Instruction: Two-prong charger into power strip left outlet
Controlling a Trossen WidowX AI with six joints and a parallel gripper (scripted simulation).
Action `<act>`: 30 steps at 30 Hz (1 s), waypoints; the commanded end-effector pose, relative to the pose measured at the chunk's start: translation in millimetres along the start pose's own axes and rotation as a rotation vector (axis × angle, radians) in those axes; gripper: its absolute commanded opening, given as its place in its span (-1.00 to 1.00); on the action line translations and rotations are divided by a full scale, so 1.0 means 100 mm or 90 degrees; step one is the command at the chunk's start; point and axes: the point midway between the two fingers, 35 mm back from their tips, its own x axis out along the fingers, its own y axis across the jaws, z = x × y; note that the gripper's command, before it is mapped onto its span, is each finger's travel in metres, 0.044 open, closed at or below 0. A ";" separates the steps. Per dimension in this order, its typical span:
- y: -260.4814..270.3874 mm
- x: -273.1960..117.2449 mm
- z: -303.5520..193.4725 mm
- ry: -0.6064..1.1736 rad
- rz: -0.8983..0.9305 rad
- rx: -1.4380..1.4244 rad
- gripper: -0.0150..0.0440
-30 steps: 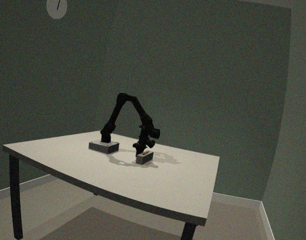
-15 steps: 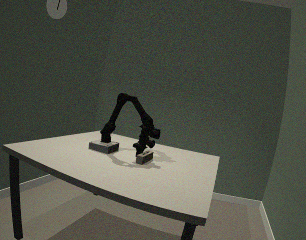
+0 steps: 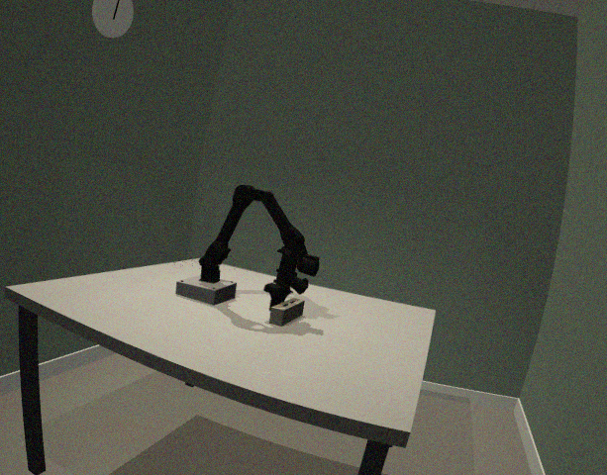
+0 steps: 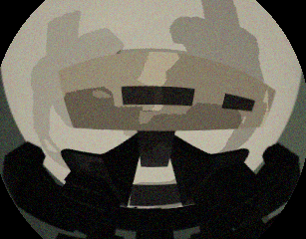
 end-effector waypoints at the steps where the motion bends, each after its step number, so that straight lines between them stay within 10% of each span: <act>1: 0.00 -0.04 0.13 -0.023 0.000 0.000 -0.49; 30: 0.00 -0.07 0.20 -0.024 0.000 0.000 -0.49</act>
